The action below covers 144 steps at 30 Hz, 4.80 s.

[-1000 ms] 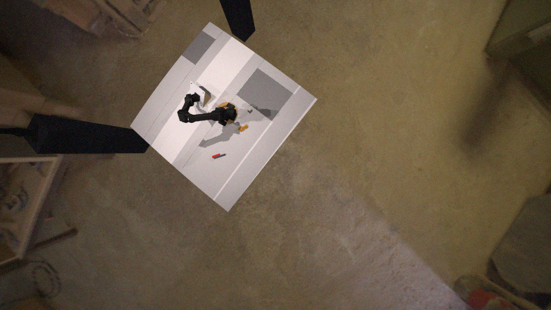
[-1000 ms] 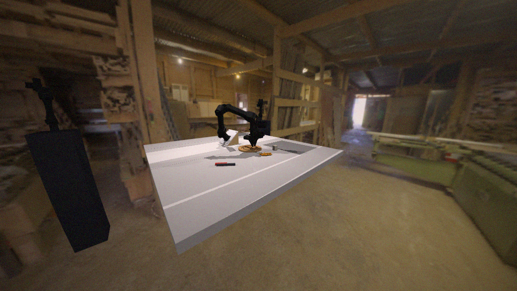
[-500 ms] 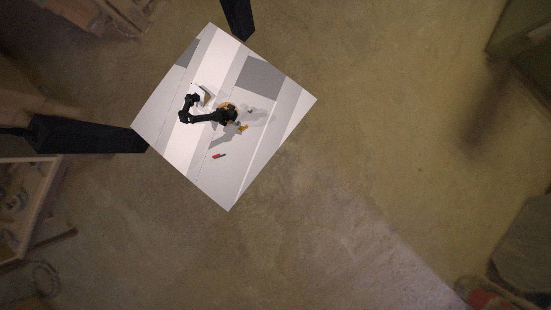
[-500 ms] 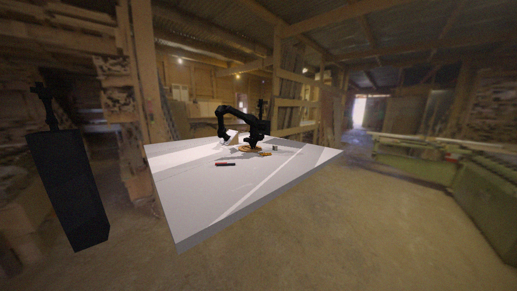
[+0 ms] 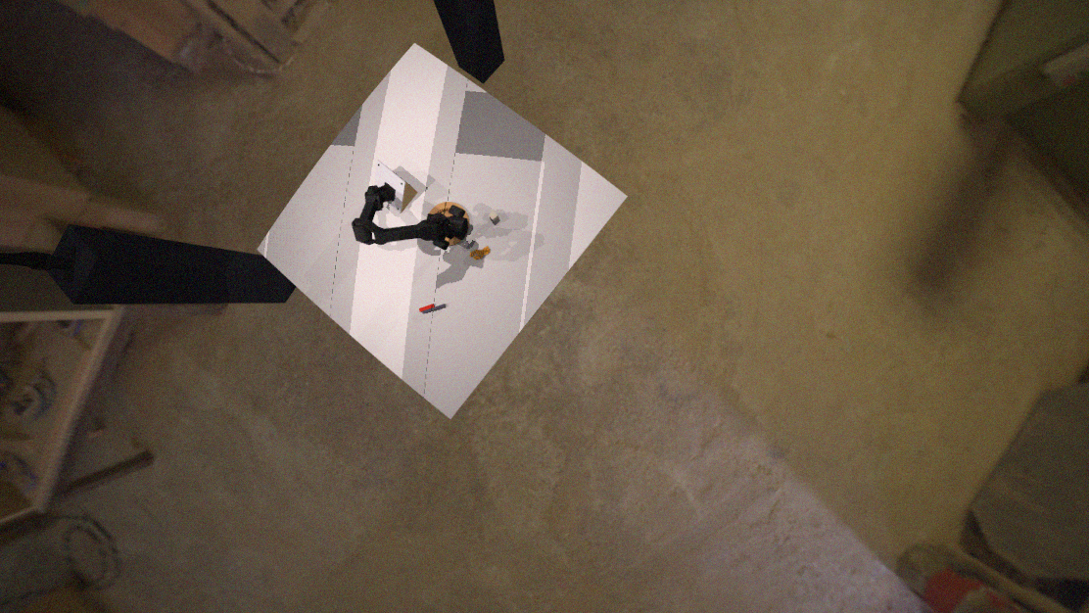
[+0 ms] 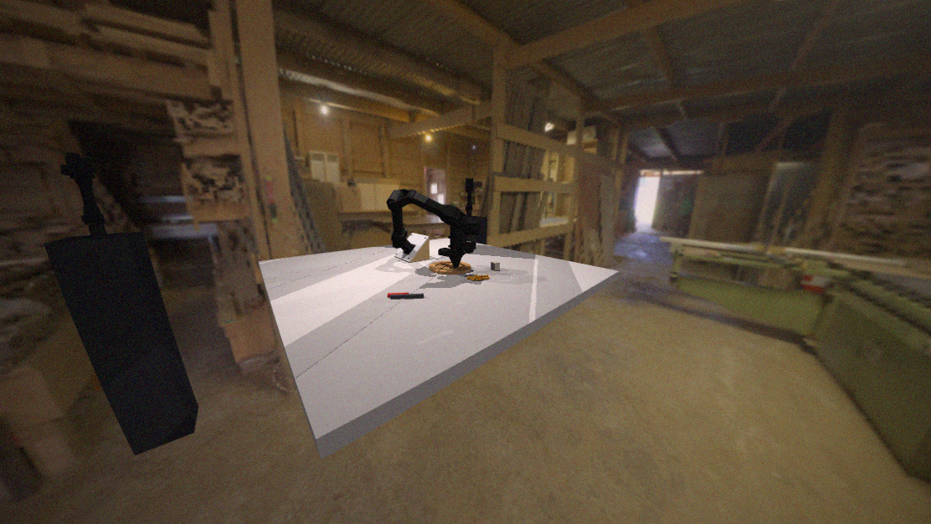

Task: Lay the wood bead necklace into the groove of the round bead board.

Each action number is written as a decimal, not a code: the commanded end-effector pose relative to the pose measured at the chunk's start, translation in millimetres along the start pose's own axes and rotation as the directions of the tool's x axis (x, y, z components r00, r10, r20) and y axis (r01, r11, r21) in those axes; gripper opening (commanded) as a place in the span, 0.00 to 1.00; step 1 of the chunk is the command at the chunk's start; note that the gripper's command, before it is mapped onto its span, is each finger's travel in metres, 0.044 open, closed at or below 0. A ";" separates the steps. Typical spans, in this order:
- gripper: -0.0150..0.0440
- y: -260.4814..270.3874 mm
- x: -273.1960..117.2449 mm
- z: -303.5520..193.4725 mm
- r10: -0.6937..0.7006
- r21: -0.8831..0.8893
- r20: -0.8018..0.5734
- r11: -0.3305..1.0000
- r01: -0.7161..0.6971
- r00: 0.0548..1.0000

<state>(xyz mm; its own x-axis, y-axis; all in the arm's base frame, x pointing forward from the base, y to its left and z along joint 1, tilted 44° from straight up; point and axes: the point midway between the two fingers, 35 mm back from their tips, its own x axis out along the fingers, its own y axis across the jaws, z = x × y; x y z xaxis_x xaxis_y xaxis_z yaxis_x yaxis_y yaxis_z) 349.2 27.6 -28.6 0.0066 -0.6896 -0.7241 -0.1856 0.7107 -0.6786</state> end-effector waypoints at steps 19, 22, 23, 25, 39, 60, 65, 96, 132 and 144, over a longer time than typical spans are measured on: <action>0.25 0.0 -0.3 0.1 0.000 0.000 0.000 1.000 0.000 1.000; 0.25 0.0 -0.3 0.1 0.000 0.000 0.000 1.000 0.000 1.000; 0.25 0.0 -0.8 0.1 0.000 0.000 0.000 1.000 0.000 1.000; 0.25 -0.2 -4.3 0.0 -0.001 -0.001 0.000 1.000 0.001 1.000; 0.25 -8.7 -14.2 7.4 -0.006 -0.002 0.000 1.000 0.006 1.000; 0.25 -9.0 1.9 7.4 -0.006 -0.002 0.000 1.000 0.006 1.000; 0.43 -7.8 -1.6 8.6 -0.004 -0.002 0.007 1.000 0.004 1.000; 1.00 -8.9 -14.1 6.7 -0.006 -0.002 0.000 1.000 0.006 1.000; 0.46 17.2 -29.0 -102.9 0.000 0.192 0.001 0.981 0.000 1.000; 0.46 16.6 -14.0 -103.4 -0.002 0.192 -0.002 0.981 0.002 1.000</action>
<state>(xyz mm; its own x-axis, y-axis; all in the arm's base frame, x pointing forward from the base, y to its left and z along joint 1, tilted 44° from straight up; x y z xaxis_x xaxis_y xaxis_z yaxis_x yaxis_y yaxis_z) 244.9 39.2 -14.4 0.0062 -0.6863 -0.7273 0.0089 0.7273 -0.6863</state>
